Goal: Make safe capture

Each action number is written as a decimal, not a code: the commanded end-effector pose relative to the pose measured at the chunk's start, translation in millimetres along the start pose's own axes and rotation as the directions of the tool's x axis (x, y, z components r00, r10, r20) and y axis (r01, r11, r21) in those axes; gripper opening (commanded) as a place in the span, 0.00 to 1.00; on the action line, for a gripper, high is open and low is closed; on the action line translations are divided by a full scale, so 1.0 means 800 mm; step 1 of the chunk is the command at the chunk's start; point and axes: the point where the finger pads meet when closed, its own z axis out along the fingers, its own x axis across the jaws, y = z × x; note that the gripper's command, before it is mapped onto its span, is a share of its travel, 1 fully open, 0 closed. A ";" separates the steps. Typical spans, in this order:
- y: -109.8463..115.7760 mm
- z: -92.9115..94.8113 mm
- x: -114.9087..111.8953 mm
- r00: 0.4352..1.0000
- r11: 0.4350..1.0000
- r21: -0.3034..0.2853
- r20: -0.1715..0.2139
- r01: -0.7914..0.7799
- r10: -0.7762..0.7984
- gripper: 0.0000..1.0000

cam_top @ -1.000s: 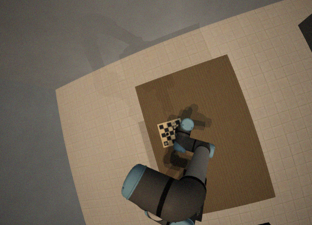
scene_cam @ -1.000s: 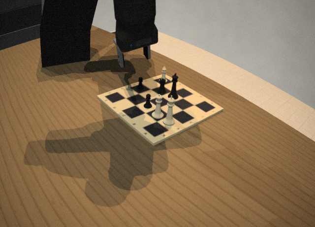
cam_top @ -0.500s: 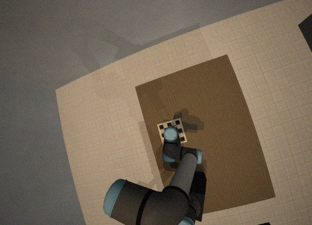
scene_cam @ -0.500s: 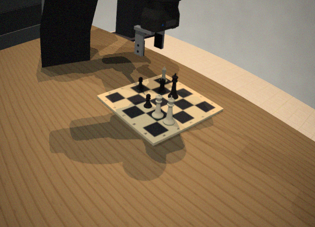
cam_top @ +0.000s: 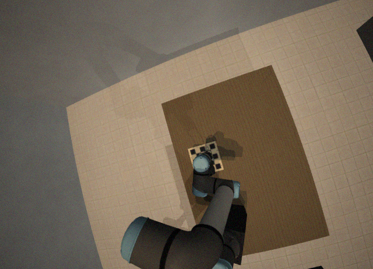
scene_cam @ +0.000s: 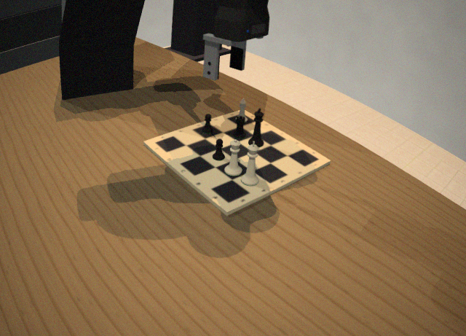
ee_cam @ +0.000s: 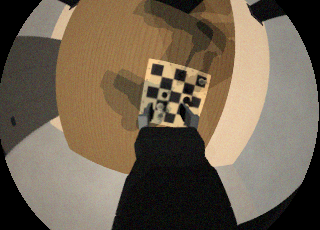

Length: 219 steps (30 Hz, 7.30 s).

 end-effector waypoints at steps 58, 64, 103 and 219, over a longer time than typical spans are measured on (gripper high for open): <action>-0.010 0.019 0.024 0.700 0.700 0.004 0.002 -0.714 0.714 1.00; -0.008 0.024 0.028 0.506 0.506 0.003 0.003 -0.862 0.862 1.00; 0.003 0.052 0.021 -0.817 -0.817 -0.003 0.004 -0.577 0.577 1.00; 0.001 0.093 0.001 -1.000 -1.000 0.001 -0.001 -0.004 0.004 0.68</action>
